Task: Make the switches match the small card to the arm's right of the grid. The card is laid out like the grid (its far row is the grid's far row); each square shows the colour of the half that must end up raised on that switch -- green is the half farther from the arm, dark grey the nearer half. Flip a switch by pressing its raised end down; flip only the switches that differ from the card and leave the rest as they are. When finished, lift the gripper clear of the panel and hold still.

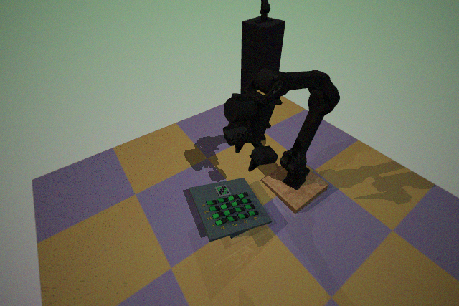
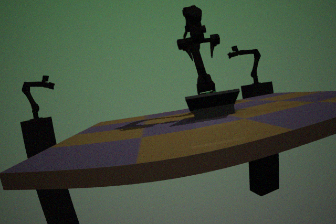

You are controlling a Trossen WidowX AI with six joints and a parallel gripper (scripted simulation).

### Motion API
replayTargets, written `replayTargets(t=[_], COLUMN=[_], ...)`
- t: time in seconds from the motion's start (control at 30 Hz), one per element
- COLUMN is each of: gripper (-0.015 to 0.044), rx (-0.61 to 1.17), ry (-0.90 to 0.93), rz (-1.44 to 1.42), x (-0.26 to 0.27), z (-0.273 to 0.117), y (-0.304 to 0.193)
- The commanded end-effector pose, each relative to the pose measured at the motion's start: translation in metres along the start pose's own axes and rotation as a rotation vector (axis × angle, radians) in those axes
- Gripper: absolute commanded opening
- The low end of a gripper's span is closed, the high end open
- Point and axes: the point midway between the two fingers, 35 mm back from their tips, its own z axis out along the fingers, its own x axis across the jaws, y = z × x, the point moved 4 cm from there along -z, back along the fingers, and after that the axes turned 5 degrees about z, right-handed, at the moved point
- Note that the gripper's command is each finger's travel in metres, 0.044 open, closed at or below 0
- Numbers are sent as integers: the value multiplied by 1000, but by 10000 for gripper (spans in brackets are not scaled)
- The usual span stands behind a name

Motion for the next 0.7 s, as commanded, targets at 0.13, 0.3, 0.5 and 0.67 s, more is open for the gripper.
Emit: replayTargets(t=[0.13, 0.3, 0.5, 0.67], gripper=[269, 138, 0, 0], rx=[11, 18, 17, 40], ry=[4, 6, 6, 4], rz=[0, -3, -6, -6], x=[23, 55, 68, 68], z=[34, 83, 106, 138], y=[-9, -35, -53, -51])
